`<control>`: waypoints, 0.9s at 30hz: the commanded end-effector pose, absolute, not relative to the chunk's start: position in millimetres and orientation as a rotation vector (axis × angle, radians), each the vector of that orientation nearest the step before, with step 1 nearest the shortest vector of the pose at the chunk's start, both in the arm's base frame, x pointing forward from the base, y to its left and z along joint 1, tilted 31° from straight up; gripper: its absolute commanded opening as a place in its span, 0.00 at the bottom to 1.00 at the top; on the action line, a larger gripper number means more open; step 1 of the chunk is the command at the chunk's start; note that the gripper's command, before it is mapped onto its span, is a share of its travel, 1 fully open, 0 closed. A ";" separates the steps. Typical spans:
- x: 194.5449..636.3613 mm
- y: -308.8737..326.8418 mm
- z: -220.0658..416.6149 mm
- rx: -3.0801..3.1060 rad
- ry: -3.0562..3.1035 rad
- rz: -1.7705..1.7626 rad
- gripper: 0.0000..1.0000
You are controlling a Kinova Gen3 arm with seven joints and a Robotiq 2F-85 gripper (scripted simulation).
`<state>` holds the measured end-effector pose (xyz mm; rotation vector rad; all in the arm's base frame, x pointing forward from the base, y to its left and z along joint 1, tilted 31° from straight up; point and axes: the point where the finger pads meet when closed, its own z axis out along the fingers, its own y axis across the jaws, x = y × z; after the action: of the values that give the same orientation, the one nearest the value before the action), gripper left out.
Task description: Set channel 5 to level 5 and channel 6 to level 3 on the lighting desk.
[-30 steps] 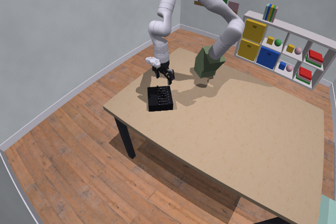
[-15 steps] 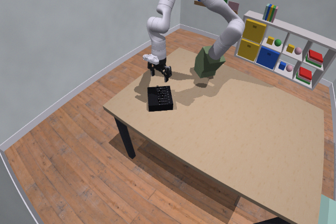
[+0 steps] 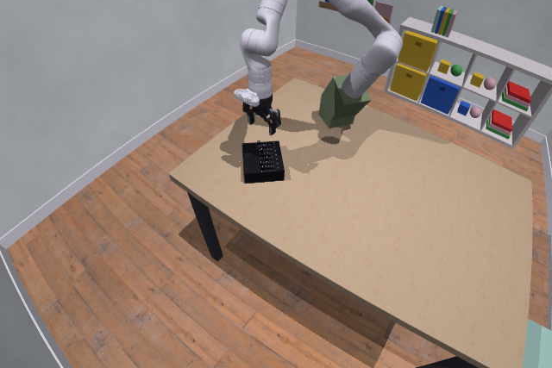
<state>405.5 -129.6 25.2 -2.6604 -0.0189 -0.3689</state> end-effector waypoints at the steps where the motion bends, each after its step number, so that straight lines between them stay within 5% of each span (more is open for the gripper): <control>1: 411.0 -127.1 20.5 -2.646 0.072 -0.356 1.00; 27: 428.3 -125.7 -50.0 -2.428 0.970 -0.118 1.00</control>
<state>424.0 -127.5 -49.7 -2.4375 0.9556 -0.1125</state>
